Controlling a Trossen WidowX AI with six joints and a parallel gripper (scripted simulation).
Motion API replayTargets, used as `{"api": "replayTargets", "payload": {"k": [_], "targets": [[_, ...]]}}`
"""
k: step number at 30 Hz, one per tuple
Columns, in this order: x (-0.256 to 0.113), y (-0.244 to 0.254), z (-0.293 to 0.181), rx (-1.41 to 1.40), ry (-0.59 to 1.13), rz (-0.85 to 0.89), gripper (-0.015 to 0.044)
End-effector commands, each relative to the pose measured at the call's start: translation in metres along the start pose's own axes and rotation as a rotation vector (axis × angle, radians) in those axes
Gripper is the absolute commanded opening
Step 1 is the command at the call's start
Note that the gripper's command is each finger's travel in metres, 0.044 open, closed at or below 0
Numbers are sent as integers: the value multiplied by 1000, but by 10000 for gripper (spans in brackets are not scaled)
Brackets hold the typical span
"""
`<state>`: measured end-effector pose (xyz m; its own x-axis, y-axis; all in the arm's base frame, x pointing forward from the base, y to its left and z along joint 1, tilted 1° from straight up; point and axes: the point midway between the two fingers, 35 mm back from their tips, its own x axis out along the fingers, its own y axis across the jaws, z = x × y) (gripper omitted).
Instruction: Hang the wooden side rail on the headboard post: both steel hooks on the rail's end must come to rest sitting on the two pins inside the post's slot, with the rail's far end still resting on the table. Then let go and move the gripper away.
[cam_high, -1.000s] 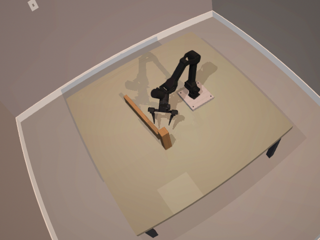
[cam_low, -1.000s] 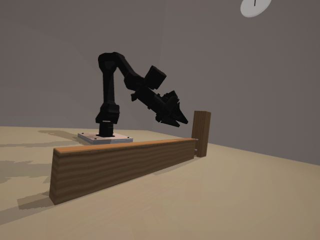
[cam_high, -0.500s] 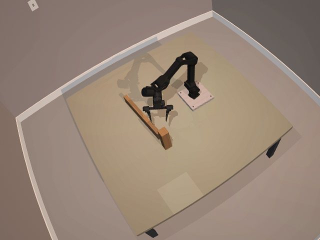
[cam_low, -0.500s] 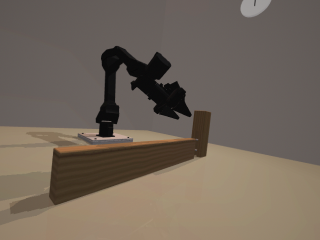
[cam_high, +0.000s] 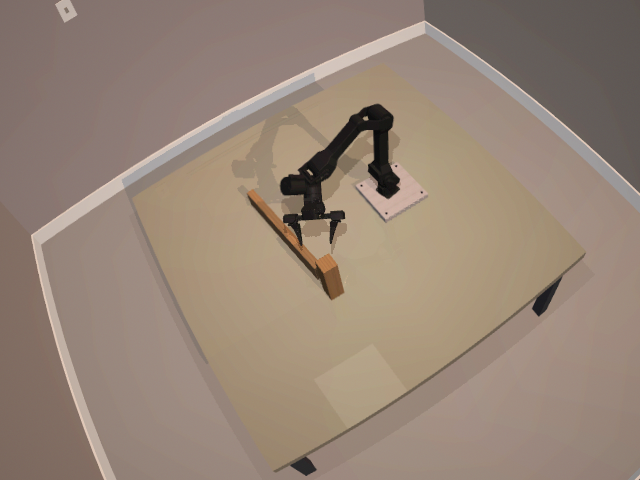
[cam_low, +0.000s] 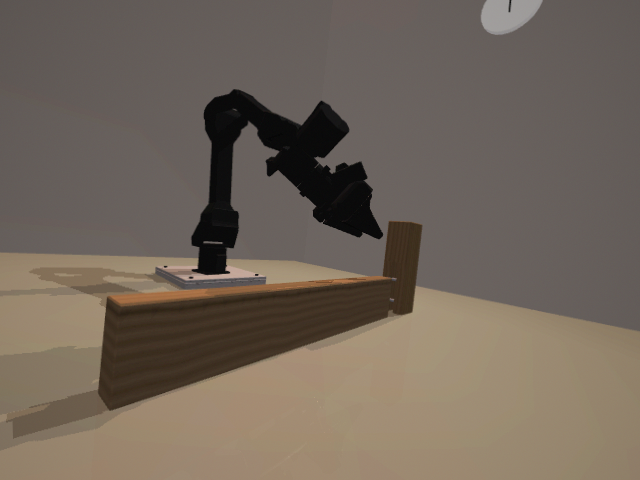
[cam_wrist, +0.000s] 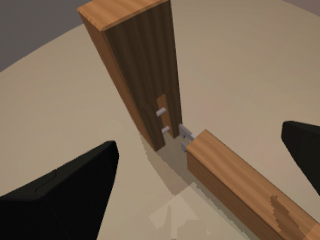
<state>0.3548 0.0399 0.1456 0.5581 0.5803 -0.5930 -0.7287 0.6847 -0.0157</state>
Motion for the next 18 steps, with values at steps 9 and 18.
{"api": "replayTargets", "payload": {"k": [9,18], "targets": [[10,-33,9,949,291,-171,440],[8,-47,9,1658,446,-541,440]]}}
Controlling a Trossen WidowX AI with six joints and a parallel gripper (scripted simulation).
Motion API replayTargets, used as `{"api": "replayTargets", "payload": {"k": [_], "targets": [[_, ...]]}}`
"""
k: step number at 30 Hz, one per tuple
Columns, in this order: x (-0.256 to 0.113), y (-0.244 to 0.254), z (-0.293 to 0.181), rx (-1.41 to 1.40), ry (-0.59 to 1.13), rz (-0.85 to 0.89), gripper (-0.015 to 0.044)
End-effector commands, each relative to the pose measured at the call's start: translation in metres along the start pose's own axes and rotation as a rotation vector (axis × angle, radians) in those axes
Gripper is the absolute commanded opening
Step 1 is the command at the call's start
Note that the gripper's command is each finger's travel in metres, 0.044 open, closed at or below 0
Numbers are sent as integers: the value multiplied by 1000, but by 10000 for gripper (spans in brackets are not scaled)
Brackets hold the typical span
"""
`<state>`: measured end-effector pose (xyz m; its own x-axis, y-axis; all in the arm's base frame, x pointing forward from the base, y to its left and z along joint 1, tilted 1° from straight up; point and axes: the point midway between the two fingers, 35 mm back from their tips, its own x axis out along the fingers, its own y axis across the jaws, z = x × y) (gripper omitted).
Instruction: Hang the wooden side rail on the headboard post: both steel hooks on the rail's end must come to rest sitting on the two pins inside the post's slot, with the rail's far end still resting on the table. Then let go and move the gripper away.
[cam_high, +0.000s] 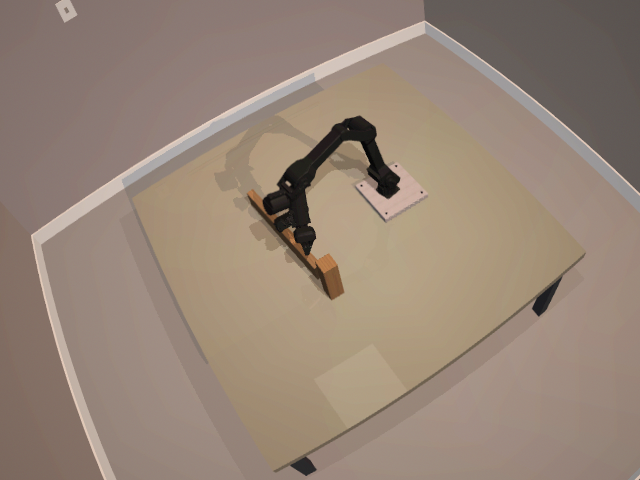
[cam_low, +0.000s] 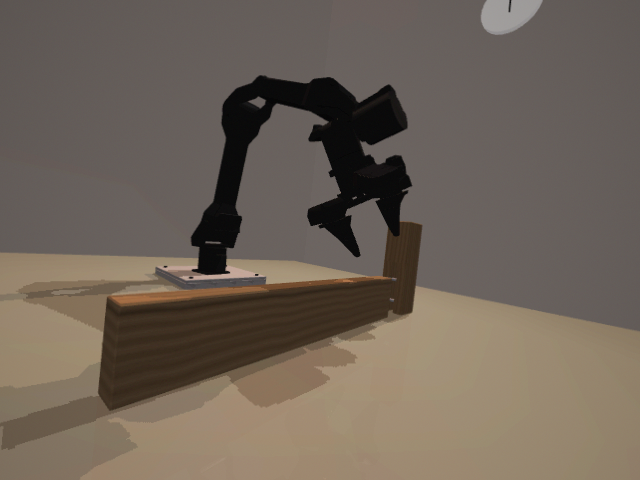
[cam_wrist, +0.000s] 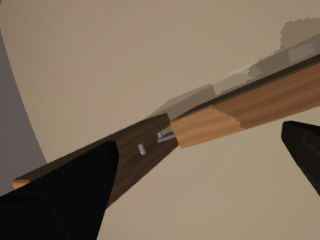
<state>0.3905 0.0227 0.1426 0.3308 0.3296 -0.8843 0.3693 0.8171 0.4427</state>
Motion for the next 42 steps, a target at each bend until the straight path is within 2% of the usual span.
{"api": "replayTargets", "payload": {"k": [1,10,23,28,42], "targets": [[-6,-1,11,519,-6,-206,440],[-18,-7,14,1150,-161,-482,440],[-18,-8,14,1161,-166,-487,440],[11,-22,10,1161,-166,-487,440],[31,-32,8,1161,-166,-487,440]]}}
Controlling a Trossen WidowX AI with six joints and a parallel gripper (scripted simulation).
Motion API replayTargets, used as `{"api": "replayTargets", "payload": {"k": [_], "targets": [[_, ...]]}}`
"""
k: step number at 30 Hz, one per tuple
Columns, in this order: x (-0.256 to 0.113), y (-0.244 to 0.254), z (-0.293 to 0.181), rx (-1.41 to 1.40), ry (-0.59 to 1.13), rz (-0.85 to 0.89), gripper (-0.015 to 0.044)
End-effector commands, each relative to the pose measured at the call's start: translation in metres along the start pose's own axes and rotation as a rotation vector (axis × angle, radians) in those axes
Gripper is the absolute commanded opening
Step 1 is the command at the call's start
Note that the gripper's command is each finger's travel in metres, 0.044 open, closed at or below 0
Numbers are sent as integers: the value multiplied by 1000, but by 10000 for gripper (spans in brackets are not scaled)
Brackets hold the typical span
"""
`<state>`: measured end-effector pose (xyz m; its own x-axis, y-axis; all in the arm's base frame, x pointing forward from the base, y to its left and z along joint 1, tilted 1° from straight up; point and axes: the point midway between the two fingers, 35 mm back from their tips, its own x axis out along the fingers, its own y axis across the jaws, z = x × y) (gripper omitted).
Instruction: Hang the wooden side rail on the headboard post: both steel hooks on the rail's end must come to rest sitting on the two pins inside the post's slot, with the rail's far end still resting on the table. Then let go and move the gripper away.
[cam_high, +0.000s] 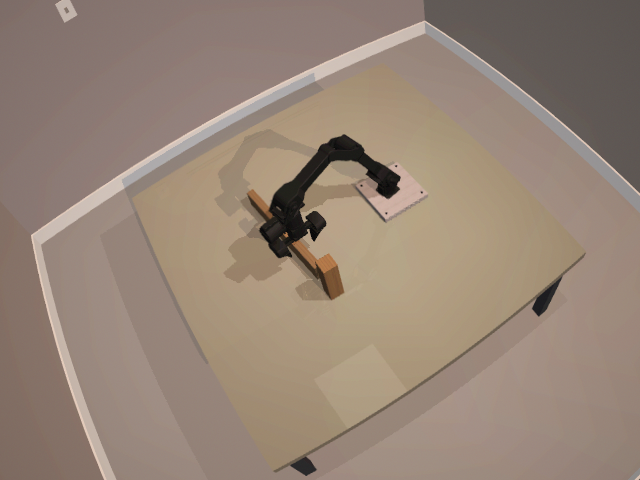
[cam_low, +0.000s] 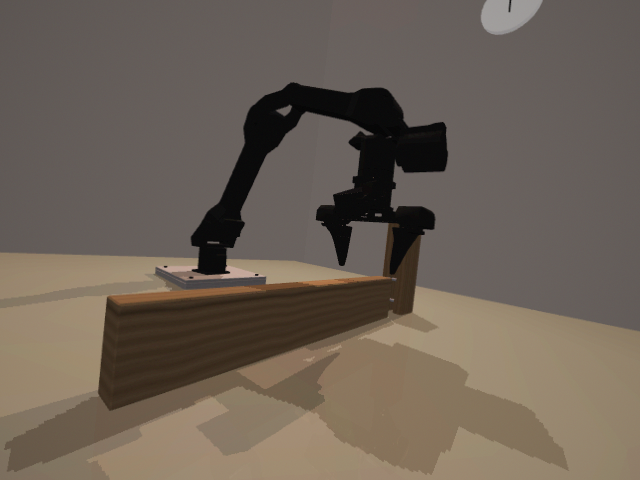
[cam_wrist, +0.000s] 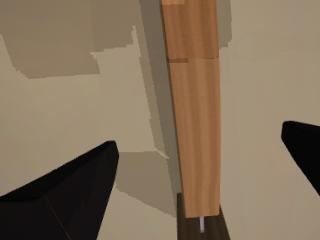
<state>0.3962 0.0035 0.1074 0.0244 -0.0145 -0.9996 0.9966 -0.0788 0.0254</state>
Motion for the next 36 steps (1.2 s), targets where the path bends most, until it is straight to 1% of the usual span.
{"api": "replayTargets", "payload": {"k": [1,36], "targets": [[7,-1,1,6,-4,-3,440],[64,-2,1,6,-5,-4,440]]}}
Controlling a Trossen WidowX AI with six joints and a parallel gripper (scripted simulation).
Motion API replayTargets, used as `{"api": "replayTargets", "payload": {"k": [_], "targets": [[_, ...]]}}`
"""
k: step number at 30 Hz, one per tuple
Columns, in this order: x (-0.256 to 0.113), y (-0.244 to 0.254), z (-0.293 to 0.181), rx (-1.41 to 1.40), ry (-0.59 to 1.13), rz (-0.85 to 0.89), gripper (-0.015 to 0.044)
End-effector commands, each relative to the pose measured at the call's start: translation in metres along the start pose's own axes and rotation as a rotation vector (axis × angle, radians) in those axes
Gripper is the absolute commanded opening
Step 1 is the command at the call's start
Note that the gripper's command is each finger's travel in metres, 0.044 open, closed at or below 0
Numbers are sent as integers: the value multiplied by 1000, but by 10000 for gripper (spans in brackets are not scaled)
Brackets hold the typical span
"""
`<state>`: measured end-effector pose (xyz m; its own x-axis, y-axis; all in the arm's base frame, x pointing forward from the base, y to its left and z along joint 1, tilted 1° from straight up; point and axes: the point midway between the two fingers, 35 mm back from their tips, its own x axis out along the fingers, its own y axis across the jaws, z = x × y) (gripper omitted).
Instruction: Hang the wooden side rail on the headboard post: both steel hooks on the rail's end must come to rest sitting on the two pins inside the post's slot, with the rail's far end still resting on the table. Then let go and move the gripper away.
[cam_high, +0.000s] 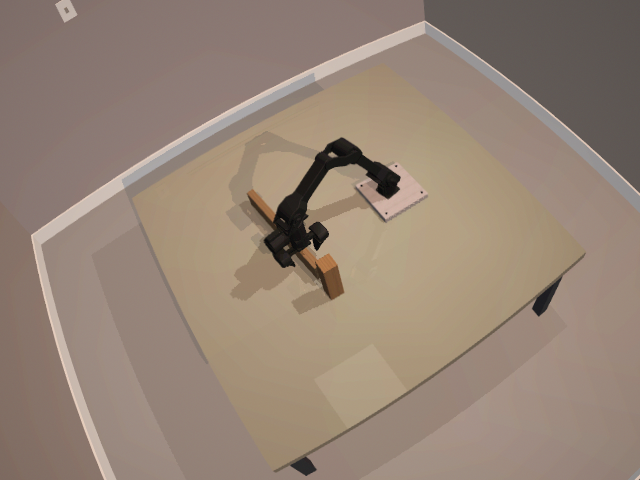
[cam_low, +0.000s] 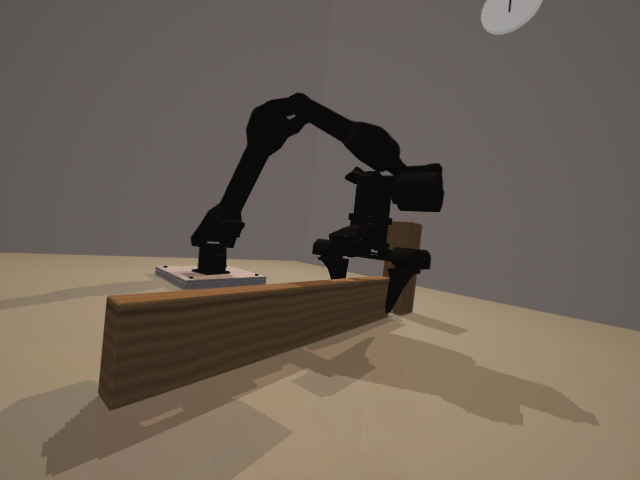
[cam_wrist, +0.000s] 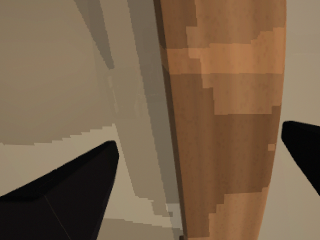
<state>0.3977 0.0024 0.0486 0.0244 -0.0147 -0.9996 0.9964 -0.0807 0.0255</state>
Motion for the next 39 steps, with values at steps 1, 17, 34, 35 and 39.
{"api": "replayTargets", "payload": {"k": [1,17,34,35,39], "targets": [[7,-2,1,4,-4,-4,440],[8,-2,1,4,-4,-4,112],[7,-4,1,35,-4,-4,0],[7,-5,1,45,-4,-4,0],[7,-7,1,80,-4,-4,0]]}}
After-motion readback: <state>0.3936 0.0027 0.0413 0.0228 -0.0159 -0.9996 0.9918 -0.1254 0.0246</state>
